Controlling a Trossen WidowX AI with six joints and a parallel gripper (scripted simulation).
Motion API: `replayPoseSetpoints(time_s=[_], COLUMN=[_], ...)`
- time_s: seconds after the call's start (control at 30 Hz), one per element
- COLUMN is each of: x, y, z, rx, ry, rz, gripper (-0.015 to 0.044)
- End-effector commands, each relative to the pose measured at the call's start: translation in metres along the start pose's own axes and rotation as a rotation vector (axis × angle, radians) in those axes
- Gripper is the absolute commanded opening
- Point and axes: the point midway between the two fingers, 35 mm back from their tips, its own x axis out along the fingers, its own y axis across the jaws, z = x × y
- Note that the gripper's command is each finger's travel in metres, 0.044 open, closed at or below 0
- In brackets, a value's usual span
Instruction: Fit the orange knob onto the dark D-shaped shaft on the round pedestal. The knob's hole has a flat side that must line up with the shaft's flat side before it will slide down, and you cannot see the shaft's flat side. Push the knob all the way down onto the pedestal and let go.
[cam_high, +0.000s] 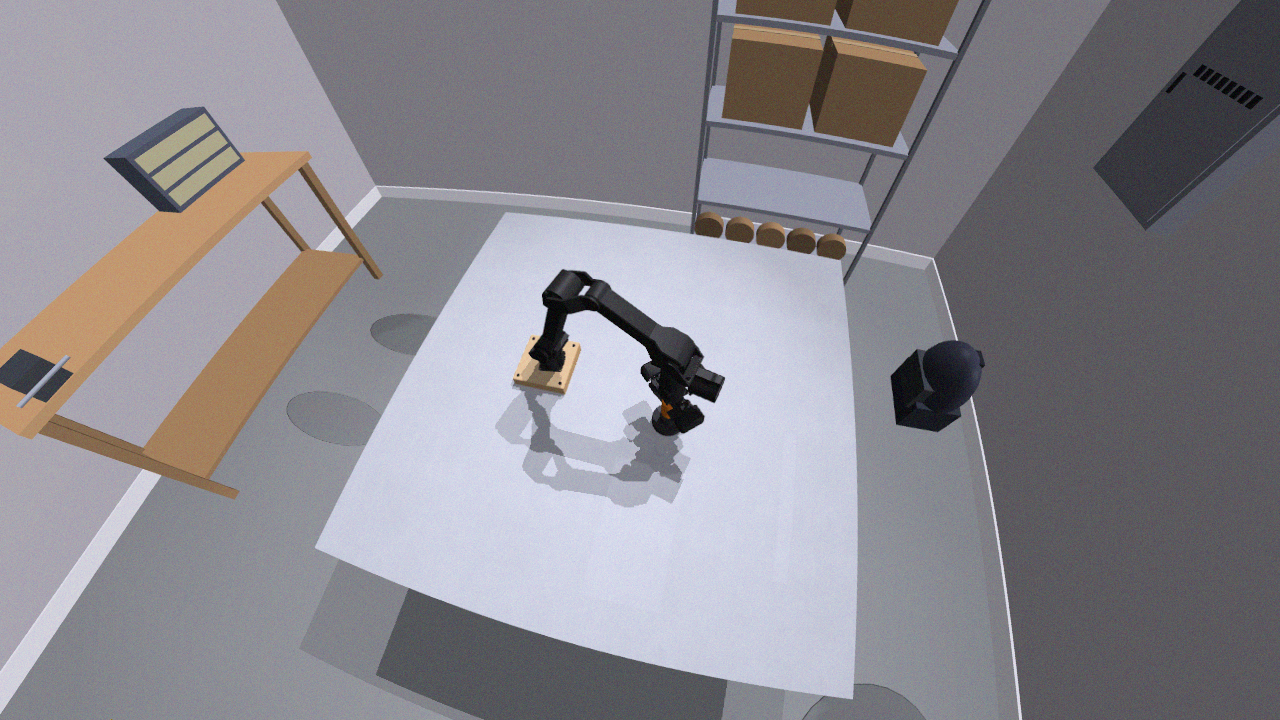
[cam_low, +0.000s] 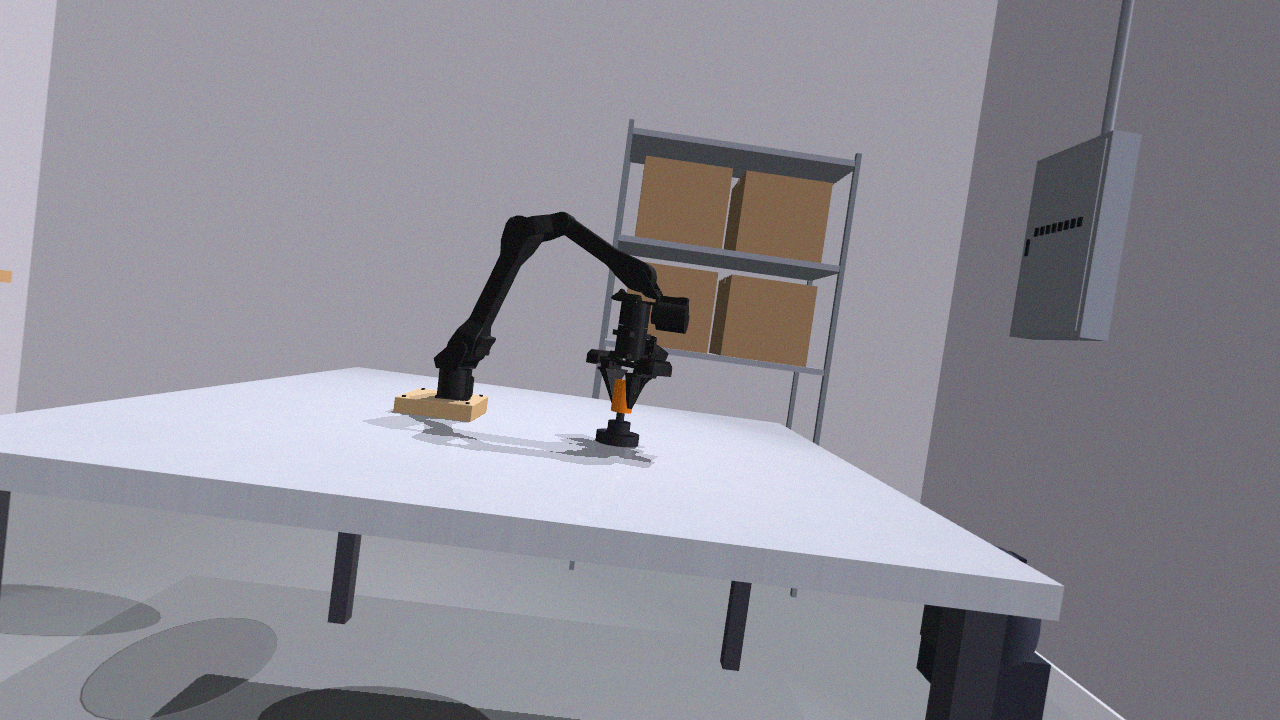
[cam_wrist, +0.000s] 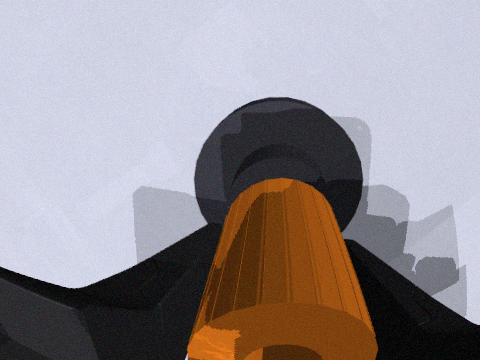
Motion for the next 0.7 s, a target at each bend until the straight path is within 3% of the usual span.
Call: replayPoseSetpoints(time_s=[0.0,0.67], x=[0.0012,-0.0004], y=[-0.0005,-0.0008], z=[-0.0006,-0.0005], rx=[-0.013,-0.013], ry=[0.003,0.003], rz=[-0.005,-0.005], gripper=[0.0,0.0])
